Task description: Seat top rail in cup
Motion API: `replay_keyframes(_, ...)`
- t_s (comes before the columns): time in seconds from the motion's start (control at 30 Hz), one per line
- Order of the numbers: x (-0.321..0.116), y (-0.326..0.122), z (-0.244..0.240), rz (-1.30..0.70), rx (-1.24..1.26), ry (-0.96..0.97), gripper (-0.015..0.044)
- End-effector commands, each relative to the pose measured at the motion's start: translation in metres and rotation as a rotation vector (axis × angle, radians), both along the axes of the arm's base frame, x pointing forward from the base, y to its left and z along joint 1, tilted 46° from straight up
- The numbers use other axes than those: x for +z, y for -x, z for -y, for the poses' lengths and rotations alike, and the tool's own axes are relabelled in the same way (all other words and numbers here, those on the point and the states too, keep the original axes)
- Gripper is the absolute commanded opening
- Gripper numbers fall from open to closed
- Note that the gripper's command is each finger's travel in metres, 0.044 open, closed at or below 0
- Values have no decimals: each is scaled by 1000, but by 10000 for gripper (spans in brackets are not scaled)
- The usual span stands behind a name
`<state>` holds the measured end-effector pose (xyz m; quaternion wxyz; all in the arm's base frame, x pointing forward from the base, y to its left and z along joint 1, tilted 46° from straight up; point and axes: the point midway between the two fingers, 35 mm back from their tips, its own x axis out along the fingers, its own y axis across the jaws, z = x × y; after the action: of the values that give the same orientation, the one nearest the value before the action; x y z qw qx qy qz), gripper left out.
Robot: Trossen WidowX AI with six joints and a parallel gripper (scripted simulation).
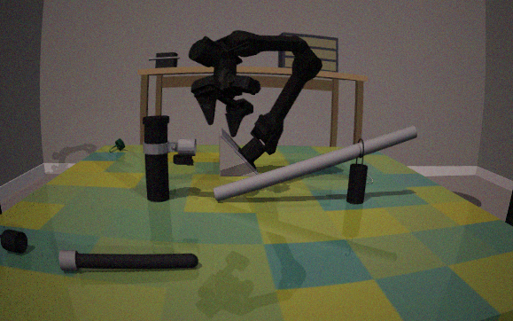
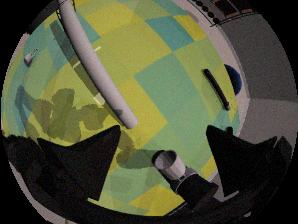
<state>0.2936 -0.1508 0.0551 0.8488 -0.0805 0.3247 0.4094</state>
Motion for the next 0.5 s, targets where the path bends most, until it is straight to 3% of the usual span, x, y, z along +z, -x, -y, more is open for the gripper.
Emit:
replay_keyframes(0.0, 65, 5, -7, -365, -354, -283, 440)
replay_keyframes(0.2, 100, 11, -16, -587, -553, -448, 440)
replay_keyframes(0.47, 101, 11, -16, -591, -556, -451, 440)
